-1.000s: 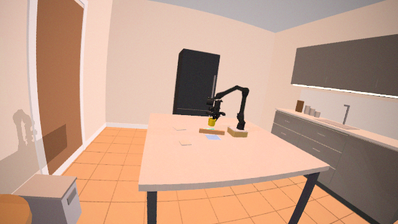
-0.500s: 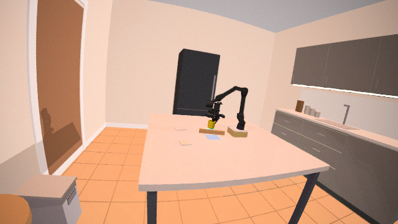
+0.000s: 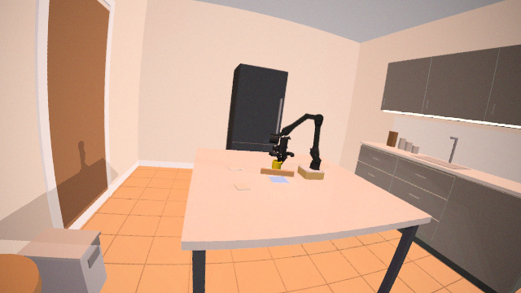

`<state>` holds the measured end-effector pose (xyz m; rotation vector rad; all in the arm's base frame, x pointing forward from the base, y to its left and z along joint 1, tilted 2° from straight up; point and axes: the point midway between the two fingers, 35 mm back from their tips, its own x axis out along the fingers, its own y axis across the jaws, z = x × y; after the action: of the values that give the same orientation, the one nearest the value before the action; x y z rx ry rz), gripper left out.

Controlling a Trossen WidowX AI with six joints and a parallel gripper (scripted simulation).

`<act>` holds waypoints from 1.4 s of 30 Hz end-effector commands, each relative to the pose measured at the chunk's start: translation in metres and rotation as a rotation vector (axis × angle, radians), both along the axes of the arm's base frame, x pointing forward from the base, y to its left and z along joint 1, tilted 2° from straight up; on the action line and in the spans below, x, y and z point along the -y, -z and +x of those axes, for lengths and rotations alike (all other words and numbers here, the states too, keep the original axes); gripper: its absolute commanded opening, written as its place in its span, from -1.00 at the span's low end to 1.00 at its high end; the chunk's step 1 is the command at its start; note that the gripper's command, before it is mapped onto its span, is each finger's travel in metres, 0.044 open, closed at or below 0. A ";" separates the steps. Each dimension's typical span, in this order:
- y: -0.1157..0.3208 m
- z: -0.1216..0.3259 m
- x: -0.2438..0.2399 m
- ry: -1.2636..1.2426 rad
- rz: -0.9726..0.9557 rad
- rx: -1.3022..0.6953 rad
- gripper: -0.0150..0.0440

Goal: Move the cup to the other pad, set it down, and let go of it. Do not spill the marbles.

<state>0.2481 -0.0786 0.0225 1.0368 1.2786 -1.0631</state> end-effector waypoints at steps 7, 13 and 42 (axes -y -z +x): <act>0.002 -0.001 0.000 0.000 0.001 -0.003 -0.49; 0.002 -0.001 0.000 0.000 0.001 -0.003 -0.49; -0.015 0.000 0.000 -0.002 0.000 -0.006 0.01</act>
<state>0.2456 -0.0774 0.0295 1.0327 1.2941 -1.0688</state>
